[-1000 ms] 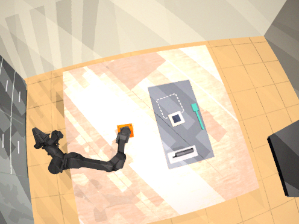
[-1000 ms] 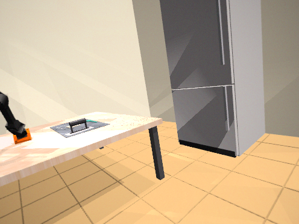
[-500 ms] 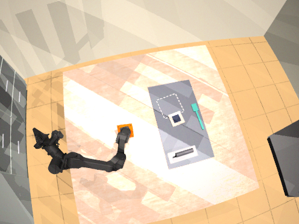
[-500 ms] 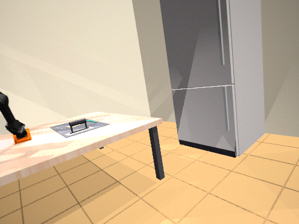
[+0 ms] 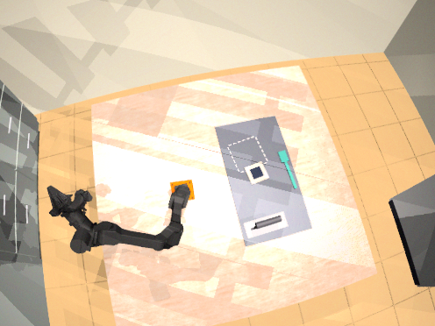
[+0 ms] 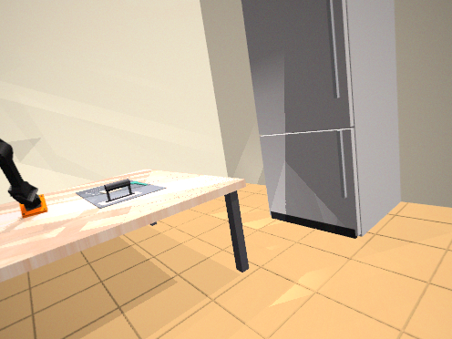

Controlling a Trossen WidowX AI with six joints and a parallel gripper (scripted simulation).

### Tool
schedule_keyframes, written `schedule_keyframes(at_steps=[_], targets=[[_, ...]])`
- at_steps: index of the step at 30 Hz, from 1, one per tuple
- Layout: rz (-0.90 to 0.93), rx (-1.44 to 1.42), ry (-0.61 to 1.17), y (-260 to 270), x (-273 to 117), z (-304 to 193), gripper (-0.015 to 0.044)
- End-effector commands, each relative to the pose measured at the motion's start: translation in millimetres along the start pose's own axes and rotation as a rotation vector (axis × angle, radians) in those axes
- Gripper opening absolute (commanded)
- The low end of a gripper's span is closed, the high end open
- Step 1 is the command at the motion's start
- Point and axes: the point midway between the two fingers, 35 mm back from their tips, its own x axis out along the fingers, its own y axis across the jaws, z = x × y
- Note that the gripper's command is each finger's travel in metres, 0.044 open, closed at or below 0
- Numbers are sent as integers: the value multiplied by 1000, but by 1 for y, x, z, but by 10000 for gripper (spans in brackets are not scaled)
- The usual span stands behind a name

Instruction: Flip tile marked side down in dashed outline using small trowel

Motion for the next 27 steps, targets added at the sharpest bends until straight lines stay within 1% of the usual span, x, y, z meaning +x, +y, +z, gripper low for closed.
schedule_keyframes(at_steps=[1,21,25,27], targets=[[0,0,0,0,0,0,100],[0,0,0,0,0,0,100],[0,0,0,0,0,0,0],[0,0,0,0,0,0,0]])
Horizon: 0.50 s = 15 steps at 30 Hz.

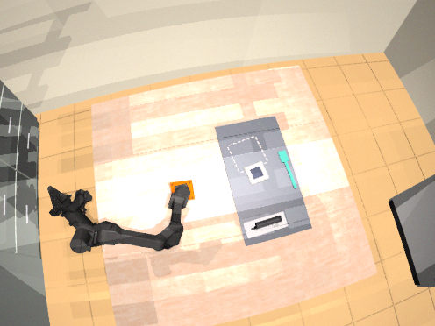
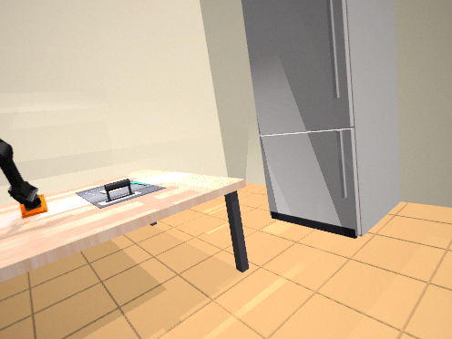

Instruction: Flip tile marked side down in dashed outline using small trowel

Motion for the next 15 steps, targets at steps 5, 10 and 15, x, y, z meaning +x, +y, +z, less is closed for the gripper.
schedule_keyframes(at_steps=[5,10,15], targets=[[0,0,0,0,0,0,0],[0,0,0,0,0,0,0],[0,0,0,0,0,0,79]])
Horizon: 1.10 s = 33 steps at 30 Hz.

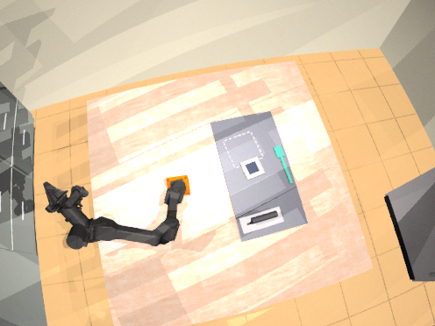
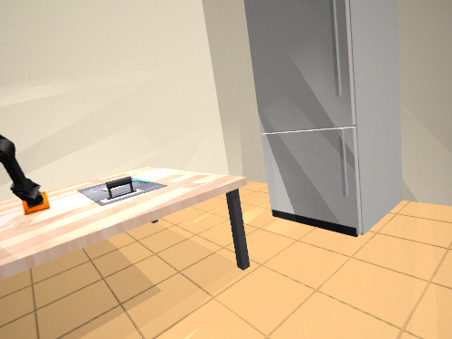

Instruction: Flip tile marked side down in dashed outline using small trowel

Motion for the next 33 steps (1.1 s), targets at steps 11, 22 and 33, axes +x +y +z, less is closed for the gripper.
schedule_keyframes(at_steps=[11,22,33], targets=[[43,-160,-101,26,22,34,270],[107,-393,-282,85,51,100,270],[151,-635,-556,163,52,174,270]])
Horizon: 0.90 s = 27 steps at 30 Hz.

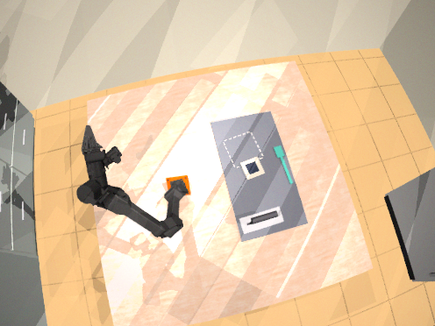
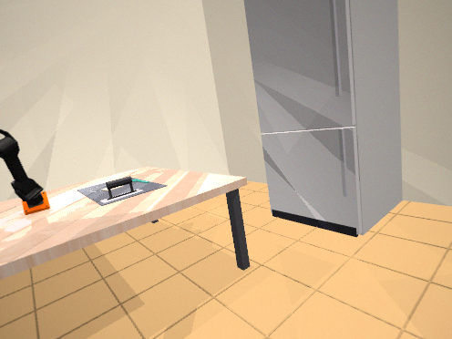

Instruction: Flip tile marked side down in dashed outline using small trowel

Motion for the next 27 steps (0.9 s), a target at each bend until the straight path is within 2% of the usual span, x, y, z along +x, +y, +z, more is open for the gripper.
schedule_keyframes(at_steps=[1,17,27], targets=[[-2,-85,-94,10,14,35,270],[-32,-284,-402,48,41,160,270],[-141,-445,-607,61,45,249,270]])
